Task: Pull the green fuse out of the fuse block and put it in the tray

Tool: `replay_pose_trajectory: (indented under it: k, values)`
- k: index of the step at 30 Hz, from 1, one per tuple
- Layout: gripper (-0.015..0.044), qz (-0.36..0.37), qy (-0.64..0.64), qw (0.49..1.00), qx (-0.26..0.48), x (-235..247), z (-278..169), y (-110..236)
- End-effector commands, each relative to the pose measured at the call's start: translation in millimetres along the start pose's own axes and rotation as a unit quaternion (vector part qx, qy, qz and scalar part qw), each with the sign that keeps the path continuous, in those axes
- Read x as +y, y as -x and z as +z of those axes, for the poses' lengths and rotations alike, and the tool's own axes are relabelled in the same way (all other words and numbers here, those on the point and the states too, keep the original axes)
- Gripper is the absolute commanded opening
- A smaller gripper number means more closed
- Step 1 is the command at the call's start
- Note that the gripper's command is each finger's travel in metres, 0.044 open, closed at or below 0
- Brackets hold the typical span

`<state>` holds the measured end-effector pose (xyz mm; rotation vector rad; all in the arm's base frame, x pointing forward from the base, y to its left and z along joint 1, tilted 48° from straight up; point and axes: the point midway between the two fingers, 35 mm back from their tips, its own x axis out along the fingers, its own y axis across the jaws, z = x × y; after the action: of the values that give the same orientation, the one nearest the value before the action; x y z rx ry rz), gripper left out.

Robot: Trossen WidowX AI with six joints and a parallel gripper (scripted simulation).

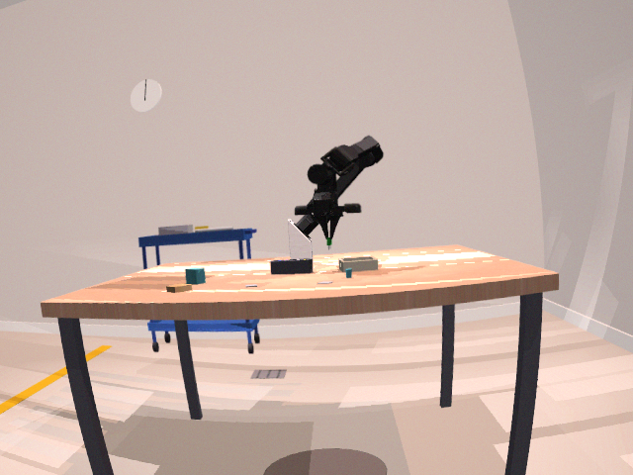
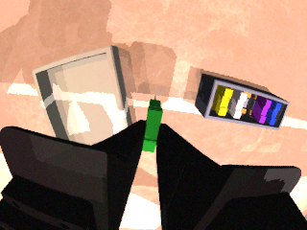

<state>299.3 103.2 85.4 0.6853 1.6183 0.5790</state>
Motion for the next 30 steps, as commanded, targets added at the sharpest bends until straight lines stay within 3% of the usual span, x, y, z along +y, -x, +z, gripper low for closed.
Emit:
replay_pose_trajectory:
  k: [1,7,30]
  values:
    - [0.0000,0.007,0.003,1.000,-0.002,36.6,-11.8,2.4]
    - [0.0000,0.014,0.004,1.000,0.001,72.8,-30.8,3.2]
    - [0.0000,0.014,0.004,1.000,0.001,74.5,-30.9,-20.0]
